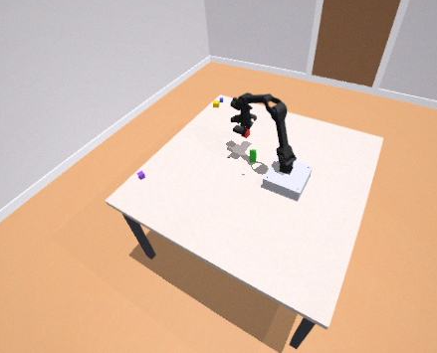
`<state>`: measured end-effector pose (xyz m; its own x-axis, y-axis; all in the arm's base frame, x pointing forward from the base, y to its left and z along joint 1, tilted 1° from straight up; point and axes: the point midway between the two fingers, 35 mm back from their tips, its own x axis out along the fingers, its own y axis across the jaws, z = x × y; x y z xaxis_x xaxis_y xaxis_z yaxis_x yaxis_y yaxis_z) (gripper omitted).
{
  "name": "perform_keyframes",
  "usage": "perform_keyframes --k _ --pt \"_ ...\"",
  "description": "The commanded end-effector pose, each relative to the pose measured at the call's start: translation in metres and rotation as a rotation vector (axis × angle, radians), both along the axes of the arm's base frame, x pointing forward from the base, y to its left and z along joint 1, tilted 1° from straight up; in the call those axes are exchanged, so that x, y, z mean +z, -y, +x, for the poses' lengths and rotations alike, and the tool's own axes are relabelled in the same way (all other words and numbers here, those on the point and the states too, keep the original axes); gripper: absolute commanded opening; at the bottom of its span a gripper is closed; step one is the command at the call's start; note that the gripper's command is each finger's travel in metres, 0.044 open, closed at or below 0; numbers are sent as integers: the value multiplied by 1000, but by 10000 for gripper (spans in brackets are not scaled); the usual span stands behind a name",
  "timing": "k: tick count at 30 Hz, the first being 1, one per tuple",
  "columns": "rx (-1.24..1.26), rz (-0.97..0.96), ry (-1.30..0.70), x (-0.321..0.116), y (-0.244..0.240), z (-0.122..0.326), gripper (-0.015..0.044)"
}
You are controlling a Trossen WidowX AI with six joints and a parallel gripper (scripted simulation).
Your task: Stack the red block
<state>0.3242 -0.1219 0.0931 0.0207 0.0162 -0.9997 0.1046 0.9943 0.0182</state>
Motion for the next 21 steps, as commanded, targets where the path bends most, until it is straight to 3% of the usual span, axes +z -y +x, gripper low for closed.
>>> perform_keyframes --k 1,21 --pt "-3 -1 -6 0 -13 -16 0" --pt "-3 2 -11 -9 -63 -83 0"
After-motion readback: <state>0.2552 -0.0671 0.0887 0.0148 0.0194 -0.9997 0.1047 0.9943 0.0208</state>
